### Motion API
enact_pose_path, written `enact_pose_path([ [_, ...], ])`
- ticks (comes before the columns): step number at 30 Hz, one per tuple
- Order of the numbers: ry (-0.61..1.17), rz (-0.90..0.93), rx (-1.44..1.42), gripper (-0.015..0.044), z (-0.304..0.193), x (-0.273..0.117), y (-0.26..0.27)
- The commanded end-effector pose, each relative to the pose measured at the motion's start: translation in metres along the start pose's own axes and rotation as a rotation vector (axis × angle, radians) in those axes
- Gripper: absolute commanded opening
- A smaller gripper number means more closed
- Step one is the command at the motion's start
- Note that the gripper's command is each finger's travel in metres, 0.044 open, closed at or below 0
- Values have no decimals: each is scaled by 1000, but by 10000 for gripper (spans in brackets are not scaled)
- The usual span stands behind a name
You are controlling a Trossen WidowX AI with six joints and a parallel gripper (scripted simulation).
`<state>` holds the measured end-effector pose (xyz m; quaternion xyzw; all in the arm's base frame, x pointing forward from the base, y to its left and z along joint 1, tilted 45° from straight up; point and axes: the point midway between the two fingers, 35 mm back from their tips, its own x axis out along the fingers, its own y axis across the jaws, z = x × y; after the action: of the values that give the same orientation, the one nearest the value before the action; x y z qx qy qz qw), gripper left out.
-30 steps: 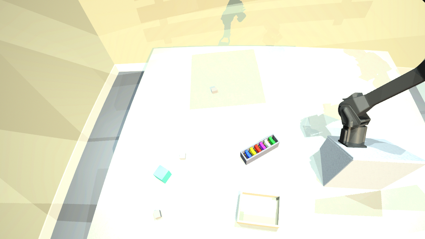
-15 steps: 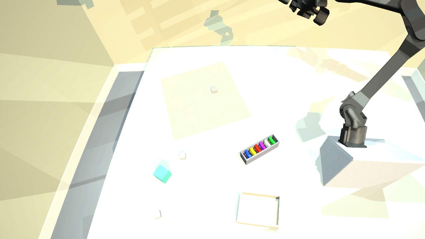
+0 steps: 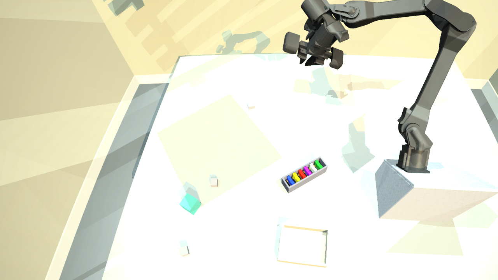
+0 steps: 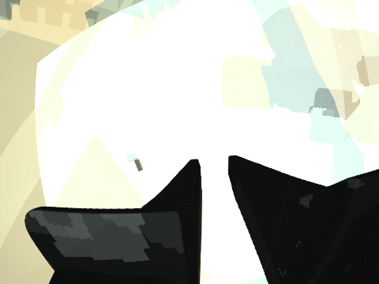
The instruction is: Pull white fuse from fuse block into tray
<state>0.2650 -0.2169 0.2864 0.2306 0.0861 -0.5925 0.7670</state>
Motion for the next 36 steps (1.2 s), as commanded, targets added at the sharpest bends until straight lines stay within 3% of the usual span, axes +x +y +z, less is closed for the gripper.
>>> enact_pose_path([
  [1, 112, -27, -91, 74, -59, 14, 10],
  [8, 293, -107, -300, 74, -177, 19, 4],
  [16, 419, -255, -614, 74, -296, 0, -53],
  [36, 423, -269, -642, 74, -307, 8, -69],
])
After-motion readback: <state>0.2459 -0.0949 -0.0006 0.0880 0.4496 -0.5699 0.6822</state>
